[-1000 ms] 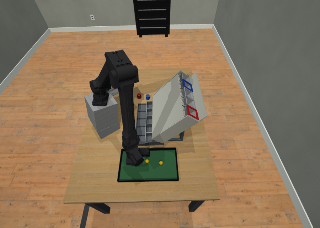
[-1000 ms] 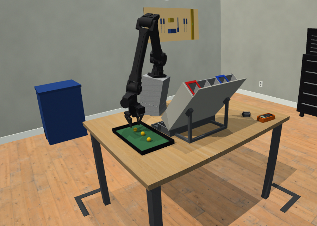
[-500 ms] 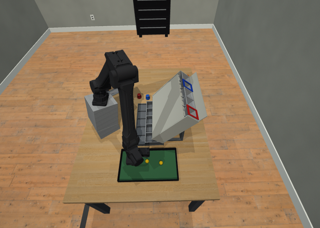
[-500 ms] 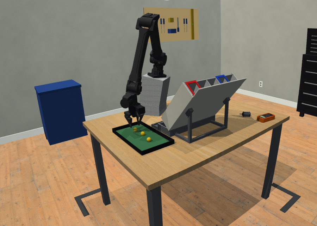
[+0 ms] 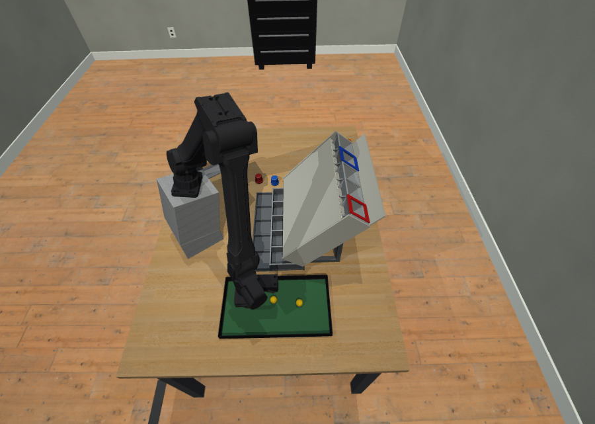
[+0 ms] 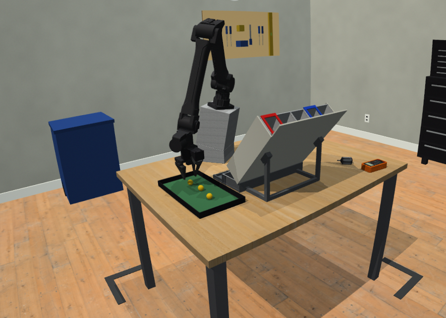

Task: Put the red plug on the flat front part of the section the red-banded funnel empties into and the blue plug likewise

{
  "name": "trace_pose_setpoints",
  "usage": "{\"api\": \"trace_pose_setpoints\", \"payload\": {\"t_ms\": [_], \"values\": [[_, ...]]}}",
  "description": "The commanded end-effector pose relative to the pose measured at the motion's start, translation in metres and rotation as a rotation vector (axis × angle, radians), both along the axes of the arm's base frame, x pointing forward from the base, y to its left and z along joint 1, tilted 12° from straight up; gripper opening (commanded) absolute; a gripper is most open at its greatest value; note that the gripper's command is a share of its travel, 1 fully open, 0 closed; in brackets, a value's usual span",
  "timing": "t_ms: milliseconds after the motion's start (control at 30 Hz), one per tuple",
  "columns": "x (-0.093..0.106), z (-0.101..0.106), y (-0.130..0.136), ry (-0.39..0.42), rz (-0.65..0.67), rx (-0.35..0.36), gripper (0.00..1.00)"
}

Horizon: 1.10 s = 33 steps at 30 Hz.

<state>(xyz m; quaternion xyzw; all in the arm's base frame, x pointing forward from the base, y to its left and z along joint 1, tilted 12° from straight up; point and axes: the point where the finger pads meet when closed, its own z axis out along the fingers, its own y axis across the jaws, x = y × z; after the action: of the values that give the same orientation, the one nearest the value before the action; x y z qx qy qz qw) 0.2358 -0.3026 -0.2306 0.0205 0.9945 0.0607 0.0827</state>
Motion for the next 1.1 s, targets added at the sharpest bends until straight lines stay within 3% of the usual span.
{"api": "trace_pose_setpoints", "payload": {"t_ms": [0, 567, 633, 667, 833, 1067], "values": [[0.006, -0.005, -0.005, -0.006, -0.008, -0.012, 0.56], [0.012, -0.028, -0.002, -0.007, -0.003, -0.013, 0.56], [0.012, -0.028, -0.002, -0.007, -0.003, -0.013, 0.56], [0.015, -0.015, -0.015, -0.026, -0.016, -0.041, 0.56], [0.010, -0.029, -0.002, -0.008, -0.008, -0.014, 0.56], [0.010, -0.028, -0.001, -0.006, -0.007, -0.011, 0.56]]}}
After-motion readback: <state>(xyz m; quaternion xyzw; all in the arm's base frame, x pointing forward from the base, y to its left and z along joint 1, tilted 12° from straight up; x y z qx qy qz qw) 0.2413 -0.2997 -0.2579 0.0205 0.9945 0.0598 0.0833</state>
